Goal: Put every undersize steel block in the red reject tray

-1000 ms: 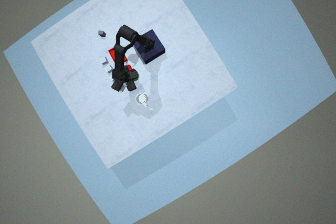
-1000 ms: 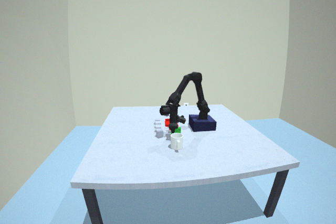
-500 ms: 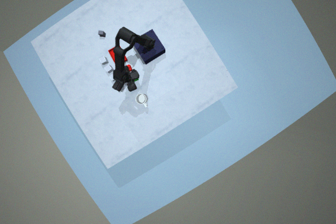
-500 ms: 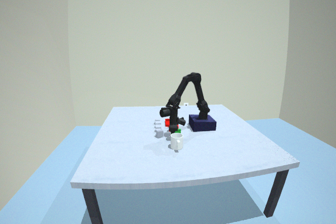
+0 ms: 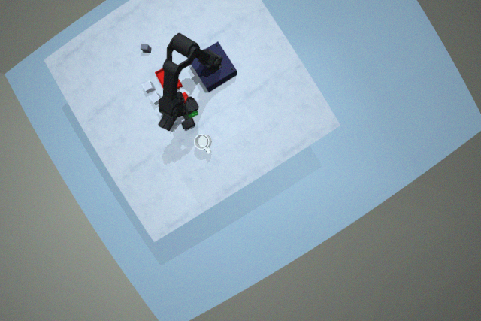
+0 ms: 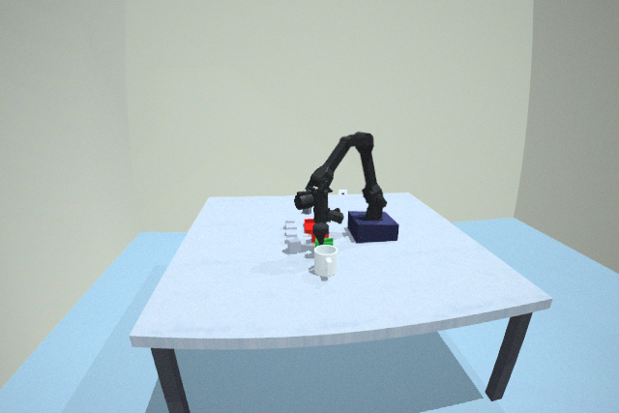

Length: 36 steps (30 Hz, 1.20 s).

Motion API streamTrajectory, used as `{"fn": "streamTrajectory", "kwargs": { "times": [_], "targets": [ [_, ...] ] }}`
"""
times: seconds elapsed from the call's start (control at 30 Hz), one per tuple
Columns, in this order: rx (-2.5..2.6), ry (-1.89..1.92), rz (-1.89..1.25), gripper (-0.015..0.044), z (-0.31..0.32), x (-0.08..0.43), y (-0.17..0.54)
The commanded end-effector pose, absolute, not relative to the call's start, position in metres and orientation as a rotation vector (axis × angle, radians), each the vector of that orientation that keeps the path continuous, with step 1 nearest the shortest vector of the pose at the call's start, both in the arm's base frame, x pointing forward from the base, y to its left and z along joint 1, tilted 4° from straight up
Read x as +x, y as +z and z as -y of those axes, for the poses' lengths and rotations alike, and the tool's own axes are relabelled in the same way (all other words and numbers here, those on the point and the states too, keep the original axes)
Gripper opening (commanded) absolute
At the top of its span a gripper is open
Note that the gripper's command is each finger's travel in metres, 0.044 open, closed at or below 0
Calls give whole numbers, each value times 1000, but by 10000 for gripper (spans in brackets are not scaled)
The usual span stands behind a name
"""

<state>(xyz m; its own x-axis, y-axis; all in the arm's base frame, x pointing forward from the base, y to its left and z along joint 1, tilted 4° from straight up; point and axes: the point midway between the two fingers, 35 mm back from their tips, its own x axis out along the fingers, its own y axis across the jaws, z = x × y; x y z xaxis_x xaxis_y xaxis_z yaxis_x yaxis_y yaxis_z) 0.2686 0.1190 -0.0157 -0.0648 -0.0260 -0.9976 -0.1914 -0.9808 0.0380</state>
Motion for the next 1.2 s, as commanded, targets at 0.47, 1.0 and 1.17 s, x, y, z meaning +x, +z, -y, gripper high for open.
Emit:
{"fn": "streamTrajectory", "kwargs": {
  "times": [0.47, 1.0, 1.17],
  "targets": [
    [-1607, 1612, -919, 325, -3, 353, 30],
    [-1093, 1079, -1324, 325, 135, 370, 31],
    [-1093, 1079, -1324, 325, 136, 370, 23]
  ]
}}
